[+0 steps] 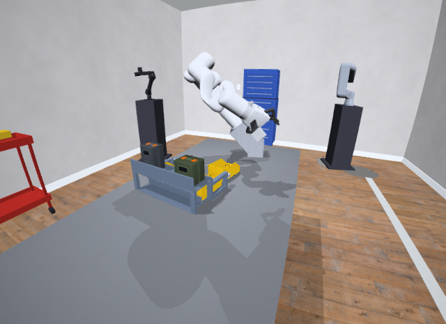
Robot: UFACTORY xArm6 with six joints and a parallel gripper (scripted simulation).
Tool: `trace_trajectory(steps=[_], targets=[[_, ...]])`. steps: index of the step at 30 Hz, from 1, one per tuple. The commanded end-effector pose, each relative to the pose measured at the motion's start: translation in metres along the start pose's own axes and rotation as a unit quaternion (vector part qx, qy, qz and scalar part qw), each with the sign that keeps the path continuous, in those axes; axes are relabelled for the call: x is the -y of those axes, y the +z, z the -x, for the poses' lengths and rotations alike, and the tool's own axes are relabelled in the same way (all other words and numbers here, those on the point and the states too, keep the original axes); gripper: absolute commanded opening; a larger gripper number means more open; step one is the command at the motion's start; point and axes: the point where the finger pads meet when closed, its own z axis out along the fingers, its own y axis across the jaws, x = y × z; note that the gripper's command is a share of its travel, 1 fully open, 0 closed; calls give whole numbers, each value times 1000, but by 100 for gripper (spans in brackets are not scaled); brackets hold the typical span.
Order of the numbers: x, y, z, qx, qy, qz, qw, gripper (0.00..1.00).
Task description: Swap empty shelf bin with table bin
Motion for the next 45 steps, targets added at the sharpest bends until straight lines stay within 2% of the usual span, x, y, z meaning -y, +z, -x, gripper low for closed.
trace_trajectory(steps=[1,34,45], targets=[[2,-2,0,-2,-1,0,1000,100],[-1,-3,0,-3,-11,3,1000,100],[-9,-8,2,-9,-47,15,999,100]])
